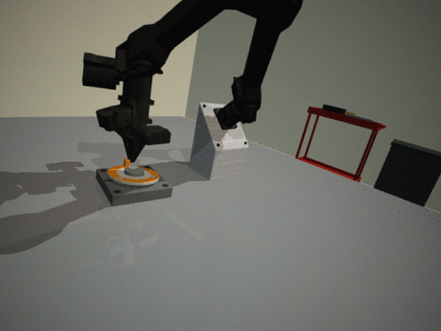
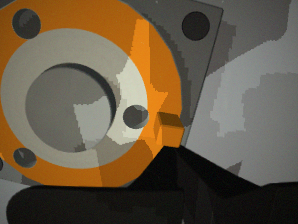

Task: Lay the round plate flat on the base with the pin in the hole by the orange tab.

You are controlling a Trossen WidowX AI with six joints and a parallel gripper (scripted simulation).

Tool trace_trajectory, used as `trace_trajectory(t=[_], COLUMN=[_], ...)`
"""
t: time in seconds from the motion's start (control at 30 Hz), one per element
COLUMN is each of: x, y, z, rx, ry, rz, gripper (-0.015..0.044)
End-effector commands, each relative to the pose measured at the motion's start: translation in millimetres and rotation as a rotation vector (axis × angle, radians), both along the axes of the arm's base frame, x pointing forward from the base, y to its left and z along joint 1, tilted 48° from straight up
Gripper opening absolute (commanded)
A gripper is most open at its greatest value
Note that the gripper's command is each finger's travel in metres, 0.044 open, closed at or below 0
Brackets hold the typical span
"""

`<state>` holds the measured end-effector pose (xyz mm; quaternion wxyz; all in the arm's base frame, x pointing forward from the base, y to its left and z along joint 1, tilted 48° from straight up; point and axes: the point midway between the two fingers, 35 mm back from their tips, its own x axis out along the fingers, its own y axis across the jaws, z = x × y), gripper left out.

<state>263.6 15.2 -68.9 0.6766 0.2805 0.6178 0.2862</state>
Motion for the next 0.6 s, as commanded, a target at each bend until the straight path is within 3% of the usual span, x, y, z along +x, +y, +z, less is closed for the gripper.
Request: trace_trajectory(t=[0.0, 0.57], x=[7, 24], y=[-2, -6], z=[0, 2], rx=[0.002, 0.002], ry=[-0.010, -0.011], rz=[-0.001, -0.001], gripper=[0.0000, 0.0000])
